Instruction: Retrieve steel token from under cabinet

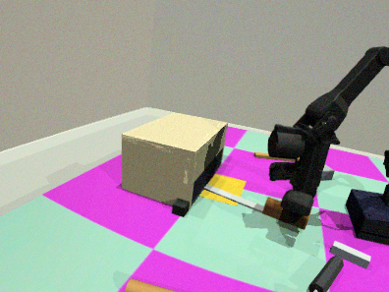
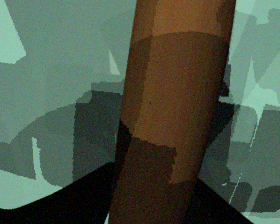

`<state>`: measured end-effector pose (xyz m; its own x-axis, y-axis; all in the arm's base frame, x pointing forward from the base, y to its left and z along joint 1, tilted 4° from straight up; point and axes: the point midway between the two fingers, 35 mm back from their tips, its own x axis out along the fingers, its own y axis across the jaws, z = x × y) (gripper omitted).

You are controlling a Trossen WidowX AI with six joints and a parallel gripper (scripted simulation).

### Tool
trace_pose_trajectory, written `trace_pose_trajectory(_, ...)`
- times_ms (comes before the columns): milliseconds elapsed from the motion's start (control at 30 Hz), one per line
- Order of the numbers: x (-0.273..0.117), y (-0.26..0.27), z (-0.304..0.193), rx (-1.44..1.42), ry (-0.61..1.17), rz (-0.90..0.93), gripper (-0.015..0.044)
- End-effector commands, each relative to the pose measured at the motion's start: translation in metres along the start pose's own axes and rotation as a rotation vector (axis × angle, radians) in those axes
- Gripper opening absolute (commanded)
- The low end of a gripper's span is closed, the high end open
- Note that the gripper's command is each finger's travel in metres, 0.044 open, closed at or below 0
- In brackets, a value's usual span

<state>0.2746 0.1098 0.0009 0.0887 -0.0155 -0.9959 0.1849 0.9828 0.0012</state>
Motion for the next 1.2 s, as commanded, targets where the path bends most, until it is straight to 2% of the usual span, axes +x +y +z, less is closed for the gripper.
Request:
trace_pose_trajectory(0,0.001,0.000,-0.008,0.003,0.002,-0.001,0.0000)
trace_pose_trajectory(900,0.001,0.002,-0.047,0.003,0.005,-0.001,0.0000)
trace_pose_trajectory(1167,0.000,0.002,-0.043,-0.028,0.003,0.000,0.0000)
